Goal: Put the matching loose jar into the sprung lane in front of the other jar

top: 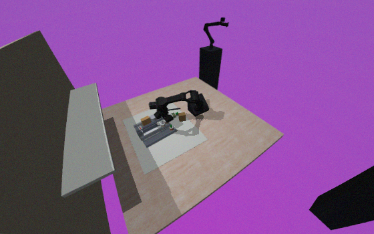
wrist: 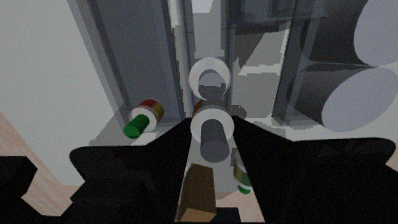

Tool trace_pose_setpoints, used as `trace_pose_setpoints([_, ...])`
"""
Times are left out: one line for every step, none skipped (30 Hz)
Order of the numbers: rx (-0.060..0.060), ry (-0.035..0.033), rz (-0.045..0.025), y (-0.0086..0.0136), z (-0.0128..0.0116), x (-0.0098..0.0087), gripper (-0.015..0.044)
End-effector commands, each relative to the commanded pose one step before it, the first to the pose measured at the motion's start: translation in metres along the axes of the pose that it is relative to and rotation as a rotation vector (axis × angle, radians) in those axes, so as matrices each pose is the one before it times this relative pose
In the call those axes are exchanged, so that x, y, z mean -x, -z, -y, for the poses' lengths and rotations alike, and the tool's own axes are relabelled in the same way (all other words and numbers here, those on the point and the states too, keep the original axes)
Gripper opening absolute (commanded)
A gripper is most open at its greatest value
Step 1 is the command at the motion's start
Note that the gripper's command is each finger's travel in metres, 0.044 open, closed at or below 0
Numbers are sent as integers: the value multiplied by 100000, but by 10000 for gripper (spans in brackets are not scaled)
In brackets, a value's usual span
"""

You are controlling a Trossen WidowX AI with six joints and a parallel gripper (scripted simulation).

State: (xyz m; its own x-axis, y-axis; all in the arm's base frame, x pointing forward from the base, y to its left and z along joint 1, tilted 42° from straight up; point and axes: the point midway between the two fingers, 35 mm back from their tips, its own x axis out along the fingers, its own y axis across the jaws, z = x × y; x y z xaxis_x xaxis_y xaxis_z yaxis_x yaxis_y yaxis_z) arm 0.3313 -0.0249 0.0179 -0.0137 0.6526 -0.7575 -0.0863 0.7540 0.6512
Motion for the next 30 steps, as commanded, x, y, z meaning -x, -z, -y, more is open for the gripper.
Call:
trace_pose_setpoints([652, -577, 2166, -565, -107, 29, 0])
trace_pose_setpoints([0, -1, 1, -1, 0, -35, 0])
trace_pose_setpoints([0, -1, 1, -1, 0, -35, 0])
trace_pose_setpoints([0, -1, 1, -1, 0, -35, 0])
trace_pose_setpoints([0, -1, 1, -1, 0, -35, 0])
trace_pose_setpoints([0, -1, 1, 0, 0, -35, 0])
trace_pose_setpoints([0, -1, 1, 0, 0, -35, 0])
trace_pose_setpoints([0, -1, 1, 0, 0, -35, 0])
trace_pose_setpoints([0, -1, 1, 0, 0, -35, 0])
trace_pose_setpoints([0, -1, 1, 1, 0, -35, 0])
trace_pose_setpoints([0, -1, 1, 1, 0, -35, 0])
trace_pose_setpoints([0, -1, 1, 1, 0, -35, 0])
trace_pose_setpoints([0, -1, 0, 1, 0, -35, 0])
trace_pose_setpoints([0, -1, 0, 1, 0, -35, 0])
trace_pose_setpoints([0, -1, 0, 1, 0, -35, 0])
trace_pose_setpoints([0, -1, 0, 1, 0, -35, 0])
trace_pose_setpoints([0, -1, 0, 1, 0, -35, 0])
trace_pose_setpoints([0, -1, 0, 1, 0, -35, 0])
trace_pose_setpoints([0, -1, 0, 1, 0, -35, 0])
trace_pose_setpoints([0, -1, 0, 1, 0, -35, 0])
trace_pose_setpoints([0, -1, 0, 1, 0, -35, 0])
trace_pose_setpoints([0, -1, 0, 1, 0, -35, 0])
trace_pose_setpoints([0, -1, 0, 1, 0, -35, 0])
trace_pose_setpoints([0, -1, 0, 1, 0, -35, 0])
trace_pose_setpoints([0, -1, 0, 1, 0, -35, 0])
trace_pose_setpoints([0, -1, 0, 6, 0, -34, 0])
trace_pose_setpoints([0, -2, 0, 6, 0, -34, 0])
trace_pose_setpoints([0, -2, 0, 6, 0, -34, 0])
trace_pose_setpoints([0, -2, 0, 6, 0, -34, 0])
trace_pose_setpoints([0, -2, 0, 7, 0, -34, 0])
